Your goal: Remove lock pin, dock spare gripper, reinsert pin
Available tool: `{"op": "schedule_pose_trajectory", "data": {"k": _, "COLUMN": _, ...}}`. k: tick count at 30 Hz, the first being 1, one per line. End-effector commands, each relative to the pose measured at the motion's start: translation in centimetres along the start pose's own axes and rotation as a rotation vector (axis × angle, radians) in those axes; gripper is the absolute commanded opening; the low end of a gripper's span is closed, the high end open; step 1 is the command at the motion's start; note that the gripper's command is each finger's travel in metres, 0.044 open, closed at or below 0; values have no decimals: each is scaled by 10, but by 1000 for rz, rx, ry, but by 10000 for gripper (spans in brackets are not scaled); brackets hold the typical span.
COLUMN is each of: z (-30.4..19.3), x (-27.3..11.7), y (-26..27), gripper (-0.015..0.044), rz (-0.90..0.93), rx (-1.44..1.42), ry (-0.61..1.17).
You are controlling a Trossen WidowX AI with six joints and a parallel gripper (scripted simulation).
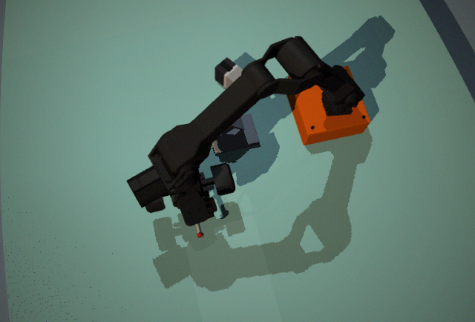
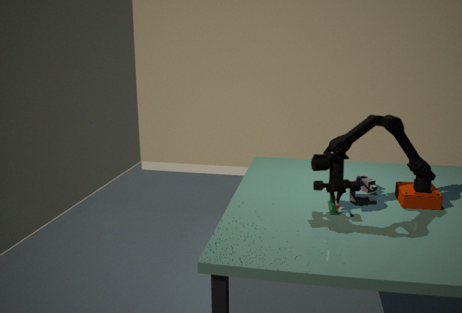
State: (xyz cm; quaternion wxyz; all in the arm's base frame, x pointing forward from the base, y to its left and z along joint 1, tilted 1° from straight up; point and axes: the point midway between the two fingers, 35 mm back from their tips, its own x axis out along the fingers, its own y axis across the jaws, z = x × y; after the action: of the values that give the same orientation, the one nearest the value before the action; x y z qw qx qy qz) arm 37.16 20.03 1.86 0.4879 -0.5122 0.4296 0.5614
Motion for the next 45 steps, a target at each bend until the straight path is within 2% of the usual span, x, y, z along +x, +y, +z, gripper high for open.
{"op": "schedule_pose_trajectory", "data": {"k": 1, "z": 1, "x": -9, "y": -1, "gripper": 0, "rz": -5, "rx": -1, "ry": -2}}
{"op": "schedule_pose_trajectory", "data": {"k": 18, "z": -1, "x": -14, "y": 6, "gripper": 0, "rz": 26, "rx": 3, "ry": 8}}
{"op": "schedule_pose_trajectory", "data": {"k": 36, "z": -54, "x": -31, "y": -6, "gripper": 0, "rz": 25, "rx": 1, "ry": 14}}
{"op": "schedule_pose_trajectory", "data": {"k": 45, "z": -57, "x": -23, "y": -7, "gripper": 0, "rz": 30, "rx": 1, "ry": 13}}
